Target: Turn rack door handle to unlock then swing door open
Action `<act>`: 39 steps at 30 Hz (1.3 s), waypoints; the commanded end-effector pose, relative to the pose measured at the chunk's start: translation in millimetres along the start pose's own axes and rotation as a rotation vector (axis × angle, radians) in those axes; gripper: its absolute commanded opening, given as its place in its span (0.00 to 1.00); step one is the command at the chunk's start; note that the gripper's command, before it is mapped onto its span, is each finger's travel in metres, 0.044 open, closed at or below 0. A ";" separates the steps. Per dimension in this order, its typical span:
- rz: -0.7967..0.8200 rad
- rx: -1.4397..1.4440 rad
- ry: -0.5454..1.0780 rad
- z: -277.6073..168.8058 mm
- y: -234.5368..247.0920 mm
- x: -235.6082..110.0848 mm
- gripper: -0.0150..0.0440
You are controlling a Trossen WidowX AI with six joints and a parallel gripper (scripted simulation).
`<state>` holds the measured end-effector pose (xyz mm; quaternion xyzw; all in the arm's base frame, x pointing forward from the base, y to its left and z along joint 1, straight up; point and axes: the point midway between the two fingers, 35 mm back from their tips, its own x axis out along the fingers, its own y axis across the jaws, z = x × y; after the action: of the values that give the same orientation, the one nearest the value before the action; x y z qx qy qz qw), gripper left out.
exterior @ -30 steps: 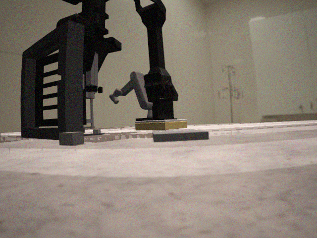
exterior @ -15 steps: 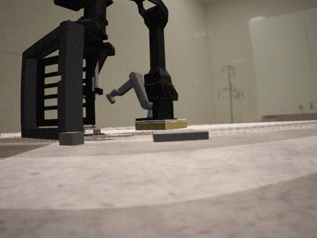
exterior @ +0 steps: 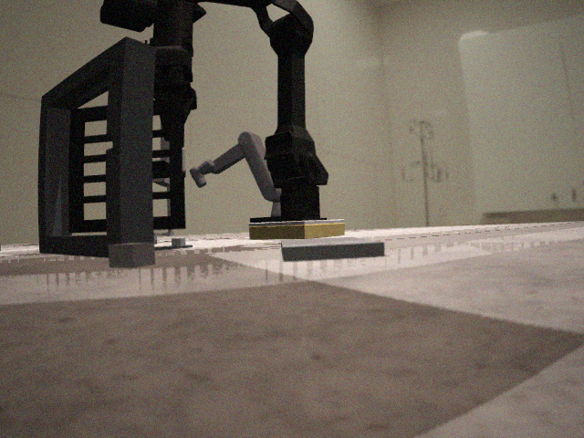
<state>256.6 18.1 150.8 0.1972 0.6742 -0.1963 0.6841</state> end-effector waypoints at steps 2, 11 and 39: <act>0.012 -0.098 -0.007 2.4 -3.6 -0.2 0.30; 0.010 -0.230 -0.009 9.3 -18.6 0.0 0.30; 0.003 -0.633 -0.012 41.4 -57.4 -0.1 0.30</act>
<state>259.2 -51.2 150.6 -0.0053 0.6975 -0.0022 0.7166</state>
